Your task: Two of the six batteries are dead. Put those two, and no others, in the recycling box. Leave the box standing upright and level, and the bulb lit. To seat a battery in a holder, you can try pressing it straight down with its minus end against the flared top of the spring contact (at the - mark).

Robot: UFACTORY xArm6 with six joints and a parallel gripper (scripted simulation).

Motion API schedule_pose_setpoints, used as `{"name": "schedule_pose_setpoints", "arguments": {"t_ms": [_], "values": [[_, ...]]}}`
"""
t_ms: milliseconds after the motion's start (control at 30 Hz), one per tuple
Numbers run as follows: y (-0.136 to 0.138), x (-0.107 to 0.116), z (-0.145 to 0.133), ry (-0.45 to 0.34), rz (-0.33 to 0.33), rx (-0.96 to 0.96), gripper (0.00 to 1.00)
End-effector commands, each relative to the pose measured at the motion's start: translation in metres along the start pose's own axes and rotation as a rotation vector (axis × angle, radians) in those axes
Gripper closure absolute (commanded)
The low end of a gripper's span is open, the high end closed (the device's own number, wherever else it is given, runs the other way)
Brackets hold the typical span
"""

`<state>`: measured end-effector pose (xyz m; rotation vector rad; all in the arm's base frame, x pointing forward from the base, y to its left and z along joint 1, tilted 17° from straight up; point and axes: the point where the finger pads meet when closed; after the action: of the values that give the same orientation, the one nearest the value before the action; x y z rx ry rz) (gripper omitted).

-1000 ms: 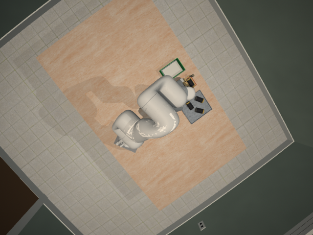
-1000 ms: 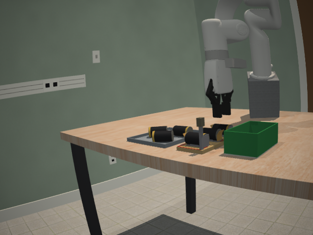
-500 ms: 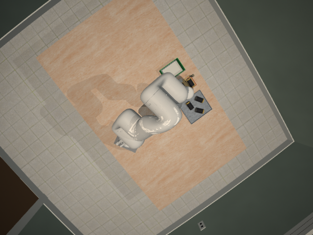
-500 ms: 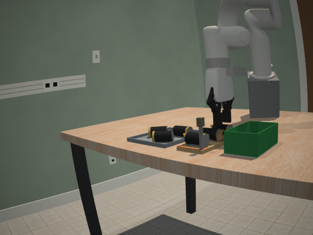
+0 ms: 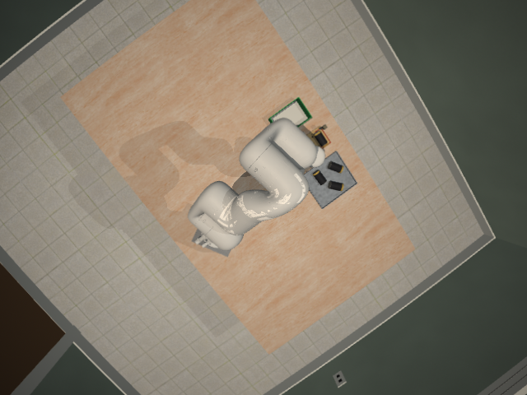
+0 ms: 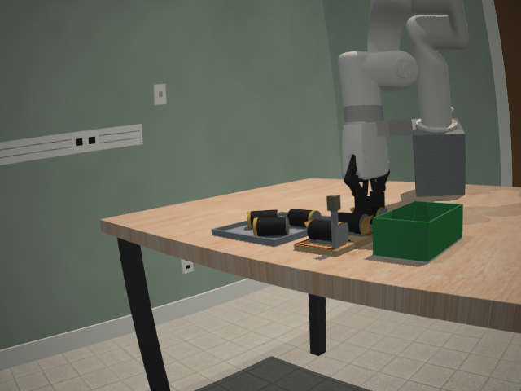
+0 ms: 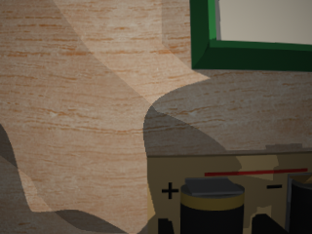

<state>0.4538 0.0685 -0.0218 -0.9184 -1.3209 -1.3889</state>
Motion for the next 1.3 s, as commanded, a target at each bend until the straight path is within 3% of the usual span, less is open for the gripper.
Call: {"name": "schedule_pose_setpoints", "arguments": {"t_ms": [0, 200, 233, 1267], "values": [[0.0013, -0.0035, 0.0001, 0.002, -0.006, 0.000, 0.49], [0.0013, -0.0035, 0.0001, 0.002, -0.006, 0.000, 0.49], [0.0013, -0.0035, 0.0001, 0.002, -0.006, 0.000, 0.72], [0.0013, -0.0034, 0.0001, 0.002, -0.006, 0.000, 0.72]]}}
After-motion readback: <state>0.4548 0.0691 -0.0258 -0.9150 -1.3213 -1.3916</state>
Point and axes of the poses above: the point where the finger pads meet when closed, its own x axis back along the fingers, its own y axis across the jaws, z = x × y, and after that the axes turned 2 degrees about x, right-handed
